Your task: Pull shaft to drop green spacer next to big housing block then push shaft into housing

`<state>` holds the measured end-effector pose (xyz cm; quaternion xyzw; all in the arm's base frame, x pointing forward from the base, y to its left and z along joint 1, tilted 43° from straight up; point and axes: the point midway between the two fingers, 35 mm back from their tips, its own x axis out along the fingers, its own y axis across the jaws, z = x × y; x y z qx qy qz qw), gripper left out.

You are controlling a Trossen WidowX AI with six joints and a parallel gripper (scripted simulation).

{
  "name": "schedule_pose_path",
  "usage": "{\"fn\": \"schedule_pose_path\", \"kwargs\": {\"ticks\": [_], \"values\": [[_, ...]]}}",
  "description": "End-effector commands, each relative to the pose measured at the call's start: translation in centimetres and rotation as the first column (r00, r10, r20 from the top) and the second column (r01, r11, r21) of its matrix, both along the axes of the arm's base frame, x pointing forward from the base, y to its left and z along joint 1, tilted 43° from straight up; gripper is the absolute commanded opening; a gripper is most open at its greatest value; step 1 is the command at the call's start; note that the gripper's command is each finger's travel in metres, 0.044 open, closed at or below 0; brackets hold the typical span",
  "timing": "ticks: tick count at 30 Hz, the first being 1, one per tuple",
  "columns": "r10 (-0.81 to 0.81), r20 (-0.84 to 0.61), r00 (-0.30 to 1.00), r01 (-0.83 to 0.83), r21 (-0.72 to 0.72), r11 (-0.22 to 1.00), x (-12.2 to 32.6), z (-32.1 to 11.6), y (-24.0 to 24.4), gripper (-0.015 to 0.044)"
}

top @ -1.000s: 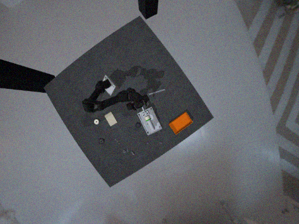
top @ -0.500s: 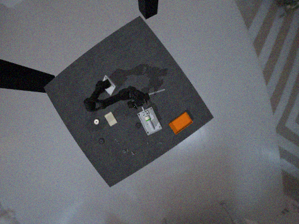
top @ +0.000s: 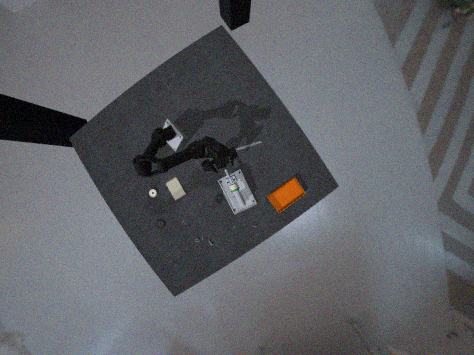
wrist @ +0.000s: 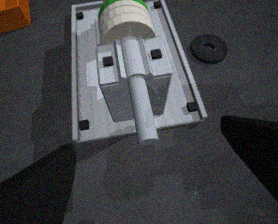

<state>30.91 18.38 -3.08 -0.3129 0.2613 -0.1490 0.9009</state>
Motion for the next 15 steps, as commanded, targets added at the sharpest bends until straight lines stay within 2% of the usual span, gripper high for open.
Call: {"fn": "schedule_pose_path", "kwargs": {"ticks": [1,15], "values": [[-0.003,0.003,1.000,0.003,0.000,1.000,0.00,0.02,-0.01,0.0440],[-0.003,0.003,1.000,0.003,0.000,1.000,0.30,0.08,0.00,0.0440]]}}
